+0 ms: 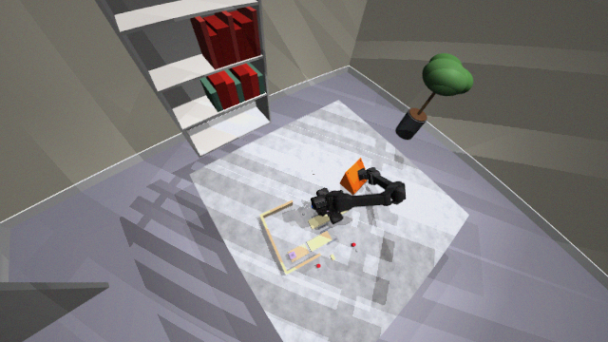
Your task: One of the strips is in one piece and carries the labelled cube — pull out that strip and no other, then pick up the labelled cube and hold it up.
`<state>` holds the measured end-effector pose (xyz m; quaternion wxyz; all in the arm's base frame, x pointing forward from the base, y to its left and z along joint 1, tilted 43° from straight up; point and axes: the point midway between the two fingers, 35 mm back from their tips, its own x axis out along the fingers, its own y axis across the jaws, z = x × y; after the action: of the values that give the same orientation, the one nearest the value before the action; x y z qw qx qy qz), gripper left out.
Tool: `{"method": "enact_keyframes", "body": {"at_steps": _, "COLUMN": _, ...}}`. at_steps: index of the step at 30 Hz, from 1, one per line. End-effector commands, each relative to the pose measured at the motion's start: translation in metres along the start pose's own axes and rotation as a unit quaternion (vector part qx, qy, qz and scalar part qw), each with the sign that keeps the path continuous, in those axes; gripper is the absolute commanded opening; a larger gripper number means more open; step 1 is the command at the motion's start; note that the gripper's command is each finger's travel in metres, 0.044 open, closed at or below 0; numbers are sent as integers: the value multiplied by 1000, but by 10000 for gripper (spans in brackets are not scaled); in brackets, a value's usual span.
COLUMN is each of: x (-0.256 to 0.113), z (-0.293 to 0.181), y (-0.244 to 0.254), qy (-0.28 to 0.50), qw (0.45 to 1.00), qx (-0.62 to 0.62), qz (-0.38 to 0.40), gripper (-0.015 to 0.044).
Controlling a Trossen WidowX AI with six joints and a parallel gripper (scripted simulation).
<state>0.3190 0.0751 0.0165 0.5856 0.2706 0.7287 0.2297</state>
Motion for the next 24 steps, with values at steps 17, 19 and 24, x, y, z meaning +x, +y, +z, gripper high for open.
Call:
{"method": "enact_keyframes", "body": {"at_steps": 17, "x": -37, "z": -22, "y": -8, "qy": -3, "qw": 1000, "qx": -3, "qz": -3, "gripper": 0}}
{"method": "enact_keyframes", "body": {"at_steps": 19, "x": -37, "z": -22, "y": -8, "qy": -3, "qw": 1000, "qx": -3, "qz": -3, "gripper": 0}}
{"method": "enact_keyframes", "body": {"at_steps": 24, "x": -37, "z": -22, "y": -8, "qy": -3, "qw": 1000, "qx": -3, "qz": -3, "gripper": 0}}
